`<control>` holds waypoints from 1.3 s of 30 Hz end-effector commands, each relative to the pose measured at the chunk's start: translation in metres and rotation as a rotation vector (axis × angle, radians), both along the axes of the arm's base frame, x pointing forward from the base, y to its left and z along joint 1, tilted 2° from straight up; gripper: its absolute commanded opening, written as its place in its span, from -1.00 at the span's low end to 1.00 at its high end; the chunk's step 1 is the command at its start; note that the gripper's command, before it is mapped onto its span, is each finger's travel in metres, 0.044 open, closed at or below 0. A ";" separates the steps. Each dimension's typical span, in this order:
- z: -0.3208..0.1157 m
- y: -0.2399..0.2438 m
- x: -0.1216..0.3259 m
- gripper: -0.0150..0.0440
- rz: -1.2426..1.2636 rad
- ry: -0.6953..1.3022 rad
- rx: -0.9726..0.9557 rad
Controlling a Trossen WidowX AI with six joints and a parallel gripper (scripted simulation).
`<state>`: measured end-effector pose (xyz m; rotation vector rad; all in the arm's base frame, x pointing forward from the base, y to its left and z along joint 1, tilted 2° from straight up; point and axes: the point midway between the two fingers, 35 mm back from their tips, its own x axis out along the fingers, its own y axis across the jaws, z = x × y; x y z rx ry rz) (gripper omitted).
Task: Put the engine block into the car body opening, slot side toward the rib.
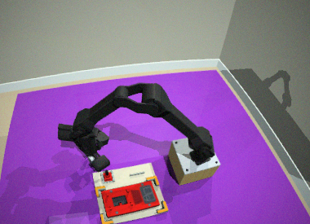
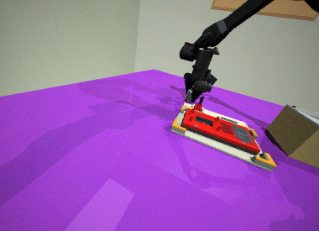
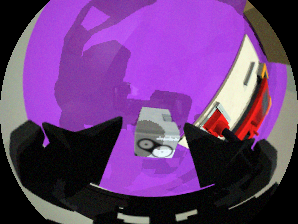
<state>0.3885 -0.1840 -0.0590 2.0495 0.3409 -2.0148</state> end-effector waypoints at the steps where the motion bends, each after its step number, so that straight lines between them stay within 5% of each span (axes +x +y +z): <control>1: 0.000 0.000 0.000 1.00 0.000 0.000 0.001; 39: 0.071 -0.001 -0.001 1.00 0.001 0.001 0.007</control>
